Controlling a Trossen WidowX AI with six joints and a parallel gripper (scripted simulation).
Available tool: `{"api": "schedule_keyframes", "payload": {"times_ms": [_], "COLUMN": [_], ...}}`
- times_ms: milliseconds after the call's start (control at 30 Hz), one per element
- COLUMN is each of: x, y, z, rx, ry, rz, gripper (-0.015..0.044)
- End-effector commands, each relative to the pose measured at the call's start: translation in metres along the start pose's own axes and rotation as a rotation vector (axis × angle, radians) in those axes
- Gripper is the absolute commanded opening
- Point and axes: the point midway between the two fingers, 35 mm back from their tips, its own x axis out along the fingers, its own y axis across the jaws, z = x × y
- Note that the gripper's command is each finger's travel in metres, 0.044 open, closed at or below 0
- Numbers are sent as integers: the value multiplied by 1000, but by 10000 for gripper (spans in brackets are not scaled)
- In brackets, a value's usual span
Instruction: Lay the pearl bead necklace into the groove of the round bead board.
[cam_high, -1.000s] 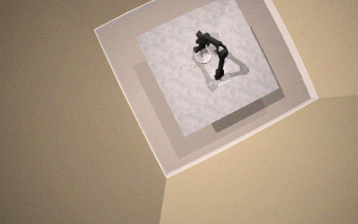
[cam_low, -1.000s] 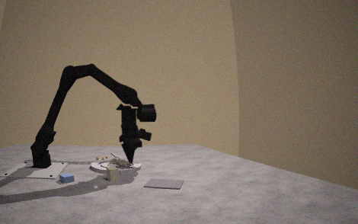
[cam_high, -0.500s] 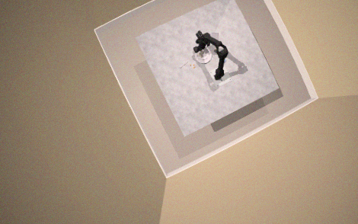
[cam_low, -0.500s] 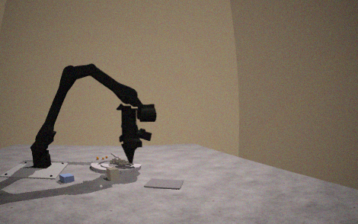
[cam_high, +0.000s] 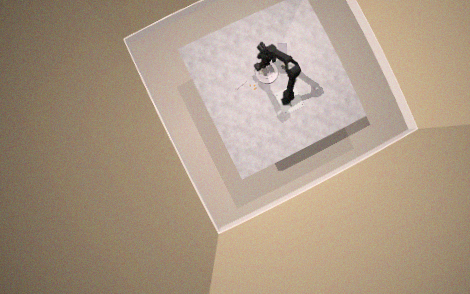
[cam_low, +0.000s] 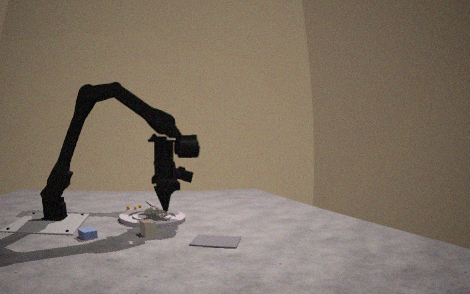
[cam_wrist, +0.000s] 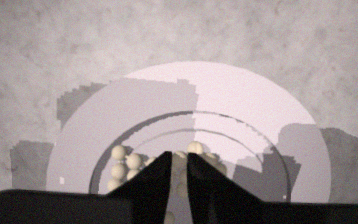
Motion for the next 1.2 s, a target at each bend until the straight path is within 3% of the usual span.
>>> {"api": "schedule_keyframes", "payload": {"times_ms": [0, 833, 1167], "x": [-3, 2, 2], "y": [7, 35, 35], "z": [-11, -89, -91], "rx": [0, 0, 0], "ry": [-6, 2, 2], "rz": [2, 5, 5], "gripper": [0, 0, 0]}}
